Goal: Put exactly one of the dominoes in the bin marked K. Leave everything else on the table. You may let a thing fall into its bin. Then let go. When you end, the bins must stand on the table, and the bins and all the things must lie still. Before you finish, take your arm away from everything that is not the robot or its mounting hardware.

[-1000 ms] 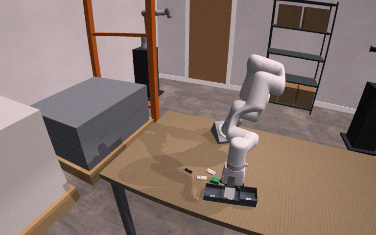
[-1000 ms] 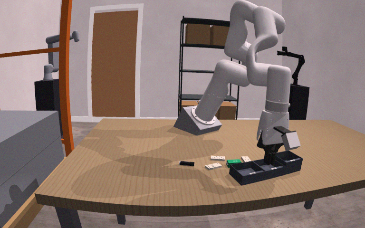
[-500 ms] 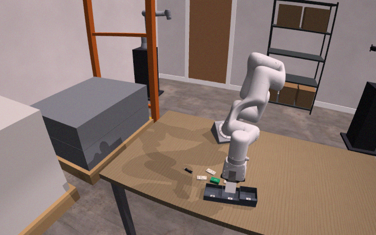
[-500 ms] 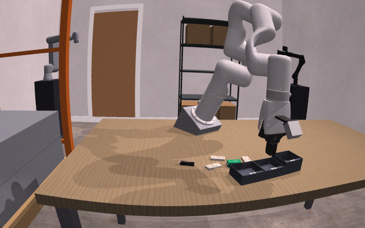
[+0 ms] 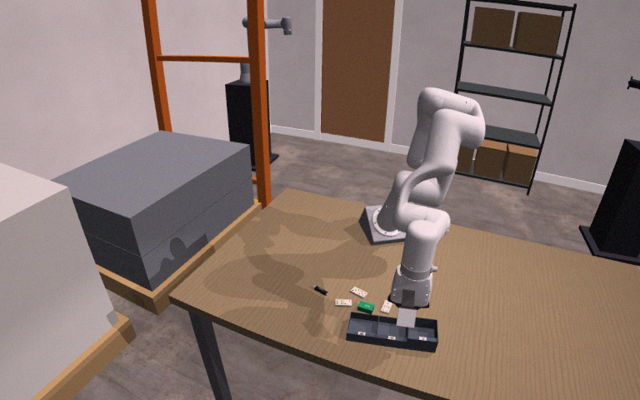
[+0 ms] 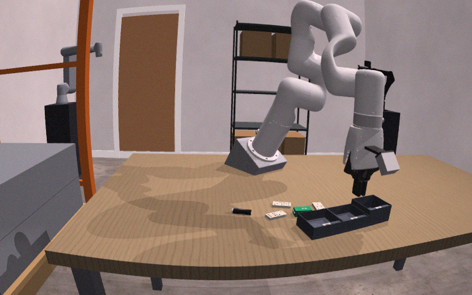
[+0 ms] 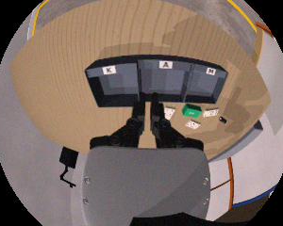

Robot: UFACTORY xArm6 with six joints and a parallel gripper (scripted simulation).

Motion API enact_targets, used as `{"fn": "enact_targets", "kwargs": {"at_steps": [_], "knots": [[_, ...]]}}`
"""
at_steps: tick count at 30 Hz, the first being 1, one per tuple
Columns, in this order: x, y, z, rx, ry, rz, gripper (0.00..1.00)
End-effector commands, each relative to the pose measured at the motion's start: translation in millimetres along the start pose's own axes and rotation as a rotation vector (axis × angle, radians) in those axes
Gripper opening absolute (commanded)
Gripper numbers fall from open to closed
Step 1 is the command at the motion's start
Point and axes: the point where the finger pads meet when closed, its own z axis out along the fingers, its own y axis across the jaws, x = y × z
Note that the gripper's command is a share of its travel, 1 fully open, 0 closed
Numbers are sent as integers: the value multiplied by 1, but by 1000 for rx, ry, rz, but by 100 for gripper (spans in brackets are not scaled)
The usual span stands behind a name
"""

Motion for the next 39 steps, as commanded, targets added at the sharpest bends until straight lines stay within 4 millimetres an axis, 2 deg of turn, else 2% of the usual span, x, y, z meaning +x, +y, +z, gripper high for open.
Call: {"fn": "enact_targets", "kwargs": {"at_steps": [1, 7, 13, 27, 39], "knots": [[-2, -23, -1, -4, 4, 0, 7], [-7, -53, -1, -3, 4, 0, 7], [-7, -53, -1, -3, 4, 0, 7], [-7, -53, 36, -3, 4, 0, 7], [-7, -53, 59, -3, 3, 1, 7]]}}
